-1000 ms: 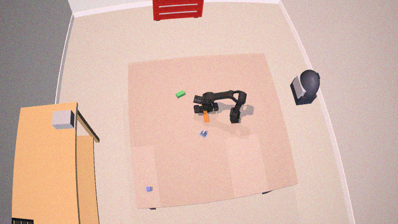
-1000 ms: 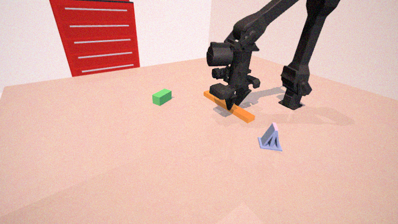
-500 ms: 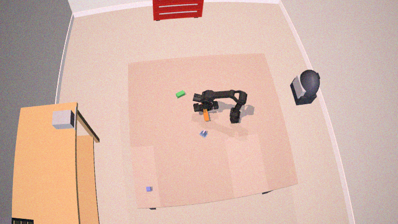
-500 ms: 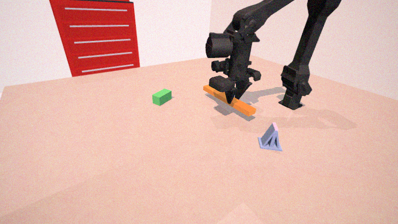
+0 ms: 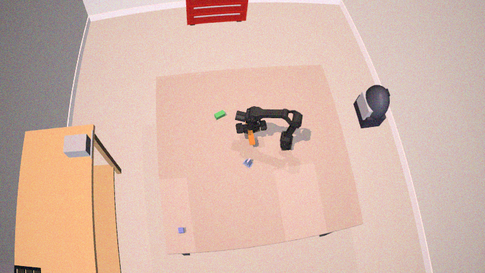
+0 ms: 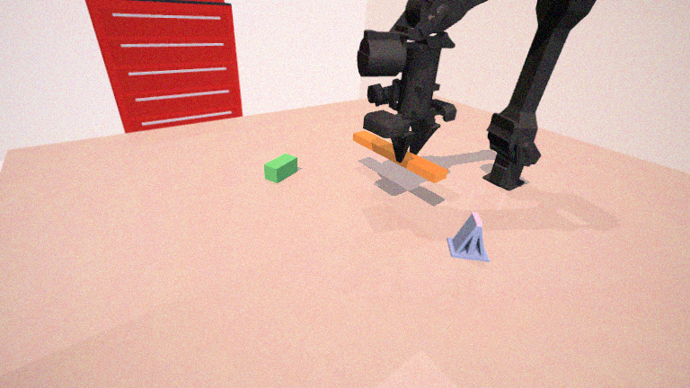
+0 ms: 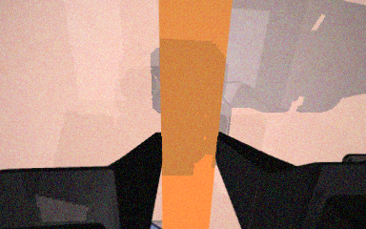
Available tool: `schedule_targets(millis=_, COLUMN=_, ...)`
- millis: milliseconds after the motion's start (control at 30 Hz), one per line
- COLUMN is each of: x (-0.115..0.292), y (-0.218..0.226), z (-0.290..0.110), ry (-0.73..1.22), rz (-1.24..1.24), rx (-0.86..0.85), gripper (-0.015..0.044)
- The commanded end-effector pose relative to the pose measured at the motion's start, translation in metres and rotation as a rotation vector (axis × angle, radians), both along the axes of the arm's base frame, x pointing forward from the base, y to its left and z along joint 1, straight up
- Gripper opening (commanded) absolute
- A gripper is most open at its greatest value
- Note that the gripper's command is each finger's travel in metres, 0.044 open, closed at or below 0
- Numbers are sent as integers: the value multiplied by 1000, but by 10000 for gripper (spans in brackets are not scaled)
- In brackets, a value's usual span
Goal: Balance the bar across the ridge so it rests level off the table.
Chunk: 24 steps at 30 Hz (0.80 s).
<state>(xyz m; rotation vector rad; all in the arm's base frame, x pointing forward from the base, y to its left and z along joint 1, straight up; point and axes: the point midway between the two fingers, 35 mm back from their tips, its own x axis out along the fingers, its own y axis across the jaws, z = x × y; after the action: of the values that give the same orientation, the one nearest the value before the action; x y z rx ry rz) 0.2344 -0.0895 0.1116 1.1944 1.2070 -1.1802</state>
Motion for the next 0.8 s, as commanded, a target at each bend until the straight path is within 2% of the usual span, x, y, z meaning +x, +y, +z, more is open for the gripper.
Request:
schedule_targets(millis=0, x=0, y=0, z=15, ry=-10, rz=-3, rx=-5, gripper=0)
schedule_targets(millis=400, x=-6, y=2, z=46, ry=-9, rz=-4, rx=-5, gripper=0)
schedule_targets(millis=767, x=7, y=24, z=48, ry=-9, rz=96, rx=-5, gripper=0)
